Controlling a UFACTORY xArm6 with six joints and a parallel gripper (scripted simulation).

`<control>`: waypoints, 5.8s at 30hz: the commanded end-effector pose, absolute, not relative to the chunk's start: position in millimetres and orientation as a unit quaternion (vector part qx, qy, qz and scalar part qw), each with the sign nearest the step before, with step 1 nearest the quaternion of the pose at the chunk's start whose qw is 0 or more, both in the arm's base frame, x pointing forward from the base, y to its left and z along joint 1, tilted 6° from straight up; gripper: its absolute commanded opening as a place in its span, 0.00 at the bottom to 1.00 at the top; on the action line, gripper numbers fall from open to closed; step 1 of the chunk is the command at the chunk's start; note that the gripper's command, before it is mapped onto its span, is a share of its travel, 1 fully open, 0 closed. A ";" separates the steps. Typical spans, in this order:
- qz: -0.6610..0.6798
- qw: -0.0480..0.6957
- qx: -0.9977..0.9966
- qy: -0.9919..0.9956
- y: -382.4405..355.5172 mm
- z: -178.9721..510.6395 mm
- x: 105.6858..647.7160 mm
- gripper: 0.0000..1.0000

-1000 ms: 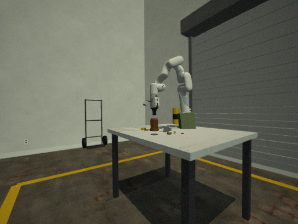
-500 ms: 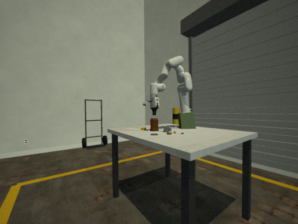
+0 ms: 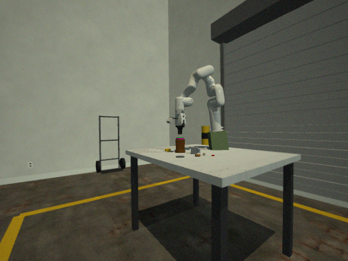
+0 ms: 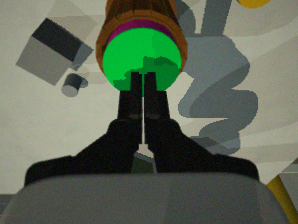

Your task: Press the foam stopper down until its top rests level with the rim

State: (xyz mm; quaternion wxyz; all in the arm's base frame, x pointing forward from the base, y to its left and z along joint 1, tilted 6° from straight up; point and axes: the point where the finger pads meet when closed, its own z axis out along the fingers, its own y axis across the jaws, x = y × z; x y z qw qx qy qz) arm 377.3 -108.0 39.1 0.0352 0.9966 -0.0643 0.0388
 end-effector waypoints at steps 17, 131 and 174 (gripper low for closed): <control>0.040 0.035 0.996 -0.064 -110.3 14.2 380.4 0.00; 0.040 0.035 0.996 -0.064 -107.9 45.5 378.0 0.00; 0.040 0.035 0.996 -0.064 -110.3 14.3 380.4 0.00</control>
